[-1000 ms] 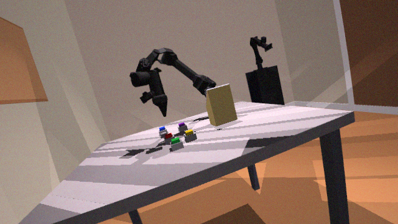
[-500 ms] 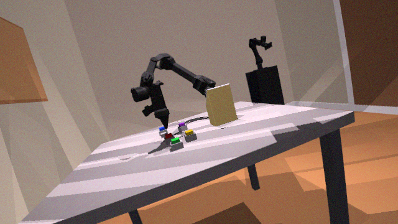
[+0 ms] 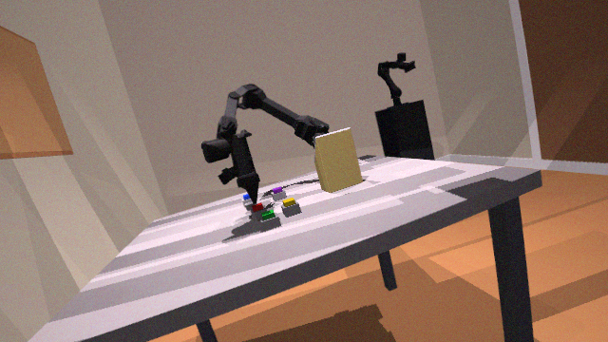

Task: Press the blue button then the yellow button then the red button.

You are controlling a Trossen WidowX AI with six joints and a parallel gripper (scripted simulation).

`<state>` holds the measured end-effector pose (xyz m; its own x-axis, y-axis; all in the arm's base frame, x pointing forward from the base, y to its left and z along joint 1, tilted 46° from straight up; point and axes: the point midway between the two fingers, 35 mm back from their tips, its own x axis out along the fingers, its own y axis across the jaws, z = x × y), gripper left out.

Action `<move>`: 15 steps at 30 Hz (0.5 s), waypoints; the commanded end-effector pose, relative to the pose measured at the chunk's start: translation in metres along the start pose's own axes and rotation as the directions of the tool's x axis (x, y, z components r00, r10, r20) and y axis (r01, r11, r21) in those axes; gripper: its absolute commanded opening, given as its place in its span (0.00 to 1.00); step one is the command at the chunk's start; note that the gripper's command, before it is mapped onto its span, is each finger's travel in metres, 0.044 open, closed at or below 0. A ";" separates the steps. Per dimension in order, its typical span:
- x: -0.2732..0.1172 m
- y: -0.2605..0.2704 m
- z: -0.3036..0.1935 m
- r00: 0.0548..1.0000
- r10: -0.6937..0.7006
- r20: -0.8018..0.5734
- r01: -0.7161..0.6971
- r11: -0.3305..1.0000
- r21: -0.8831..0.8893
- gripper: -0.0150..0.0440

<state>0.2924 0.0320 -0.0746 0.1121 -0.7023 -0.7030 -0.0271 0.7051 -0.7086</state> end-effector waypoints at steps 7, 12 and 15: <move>0.017 0.000 -0.004 1.000 -0.011 -0.008 0.011 1.000 -0.013 0.29; 0.017 0.000 -0.004 1.000 -0.011 -0.008 0.011 1.000 -0.013 0.29; 0.017 0.000 -0.004 1.000 -0.011 -0.008 0.011 1.000 -0.013 0.29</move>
<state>0.2923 0.0212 -0.0846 0.1087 -0.7055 -0.7003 -0.0291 0.7020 -0.7116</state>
